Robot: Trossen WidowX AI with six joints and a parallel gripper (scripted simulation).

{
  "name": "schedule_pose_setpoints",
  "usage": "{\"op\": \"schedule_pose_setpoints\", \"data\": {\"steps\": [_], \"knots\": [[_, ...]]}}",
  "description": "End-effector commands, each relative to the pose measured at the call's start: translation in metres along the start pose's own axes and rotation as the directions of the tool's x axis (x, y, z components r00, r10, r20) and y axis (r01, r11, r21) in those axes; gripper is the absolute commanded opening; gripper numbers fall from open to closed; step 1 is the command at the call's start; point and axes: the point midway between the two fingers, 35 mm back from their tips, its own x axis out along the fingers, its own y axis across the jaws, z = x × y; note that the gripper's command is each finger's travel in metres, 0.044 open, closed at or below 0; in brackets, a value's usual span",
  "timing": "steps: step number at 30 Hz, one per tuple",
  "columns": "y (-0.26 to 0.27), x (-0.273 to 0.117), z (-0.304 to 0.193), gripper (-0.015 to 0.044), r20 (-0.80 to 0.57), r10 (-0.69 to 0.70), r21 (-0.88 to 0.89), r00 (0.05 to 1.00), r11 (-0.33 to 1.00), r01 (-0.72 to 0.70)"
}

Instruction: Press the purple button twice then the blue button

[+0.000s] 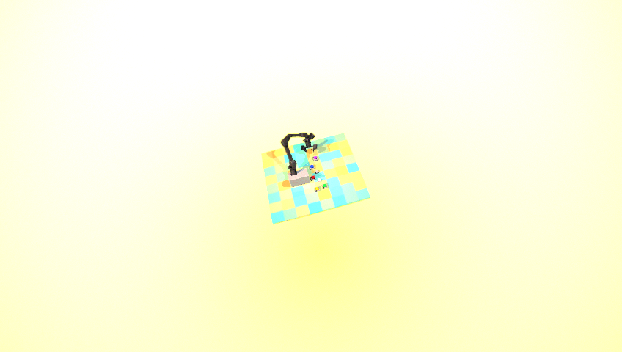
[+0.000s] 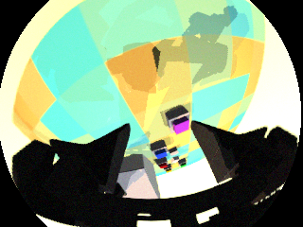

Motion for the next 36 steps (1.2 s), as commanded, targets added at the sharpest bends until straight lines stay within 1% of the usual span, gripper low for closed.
{"op": "schedule_pose_setpoints", "data": {"steps": [1, 3, 6, 8, 9, 10, 15, 17, 20, 21, 29, 30, 36], "knots": [[-0.024, -0.005, -0.021, 0.0400, 0.036, 0.073, 0.371, 0.997, 0.925, -0.081], [-0.038, -0.010, -0.034, 0.0400, 0.075, 0.111, 0.572, 0.991, 0.809, -0.134], [-0.058, -0.018, -0.054, 0.0400, 0.158, 0.148, 0.808, 0.976, 0.549, -0.214], [-0.070, -0.025, -0.067, 0.0400, 0.220, 0.156, 0.898, 0.963, 0.353, -0.263], [-0.073, -0.027, -0.070, 0.0400, 0.238, 0.156, 0.914, 0.959, 0.297, -0.276], [-0.074, -0.028, -0.072, 0.0400, 0.244, 0.156, 0.919, 0.957, 0.278, -0.280], [-0.074, -0.028, -0.072, 0.0400, 0.244, 0.156, 0.919, 0.957, 0.278, -0.280], [-0.073, -0.018, -0.069, 0.0348, 0.243, 0.156, 0.919, 0.957, 0.278, -0.279], [-0.067, 0.021, -0.059, 0.0269, 0.245, 0.156, 0.919, 0.957, 0.278, -0.281], [-0.065, 0.028, -0.057, 0.0243, 0.247, 0.156, 0.918, 0.956, 0.278, -0.282], [-0.064, 0.030, -0.056, 0.0033, 0.247, 0.156, 0.918, 0.956, 0.278, -0.283], [-0.064, 0.030, -0.056, 0.0020, 0.247, 0.156, 0.918, 0.956, 0.278, -0.283], [-0.064, 0.030, -0.056, 0.0020, 0.247, 0.156, 0.918, 0.956, 0.278, -0.283]]}}
